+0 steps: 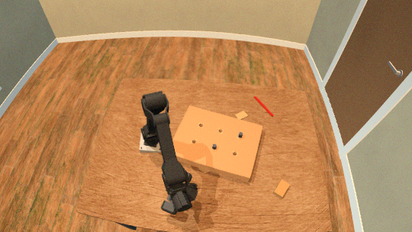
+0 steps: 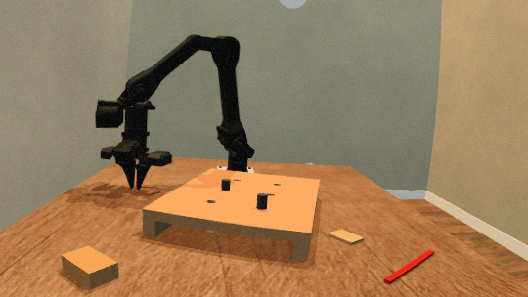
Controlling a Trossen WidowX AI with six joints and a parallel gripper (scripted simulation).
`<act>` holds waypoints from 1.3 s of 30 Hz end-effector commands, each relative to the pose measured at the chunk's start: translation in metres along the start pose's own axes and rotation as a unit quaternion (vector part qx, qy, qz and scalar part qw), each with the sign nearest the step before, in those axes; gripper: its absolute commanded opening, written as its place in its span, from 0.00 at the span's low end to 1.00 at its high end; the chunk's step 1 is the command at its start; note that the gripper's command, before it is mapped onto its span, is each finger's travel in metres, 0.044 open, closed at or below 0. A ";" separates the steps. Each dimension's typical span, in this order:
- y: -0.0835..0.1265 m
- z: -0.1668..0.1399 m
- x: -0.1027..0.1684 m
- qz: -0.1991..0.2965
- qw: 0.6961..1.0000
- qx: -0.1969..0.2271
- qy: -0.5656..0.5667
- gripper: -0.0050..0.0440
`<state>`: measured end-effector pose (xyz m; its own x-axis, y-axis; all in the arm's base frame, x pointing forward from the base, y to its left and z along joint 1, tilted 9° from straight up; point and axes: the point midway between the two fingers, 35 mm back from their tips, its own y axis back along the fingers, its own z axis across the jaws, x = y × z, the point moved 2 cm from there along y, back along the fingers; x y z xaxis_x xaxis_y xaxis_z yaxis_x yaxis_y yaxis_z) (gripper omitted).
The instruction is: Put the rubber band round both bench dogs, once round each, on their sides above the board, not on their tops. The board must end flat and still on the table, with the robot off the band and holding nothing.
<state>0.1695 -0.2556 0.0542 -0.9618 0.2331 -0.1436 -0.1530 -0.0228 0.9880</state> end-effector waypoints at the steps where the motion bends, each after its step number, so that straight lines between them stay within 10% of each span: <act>1: 0.003 -0.002 -0.003 -0.006 1.000 0.007 0.001 0.27; 39: -0.014 0.001 0.000 0.002 1.000 0.000 -0.001 0.27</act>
<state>0.1693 -0.2551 0.0540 -0.9598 0.2361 -0.1519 -0.1593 -0.0121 0.9872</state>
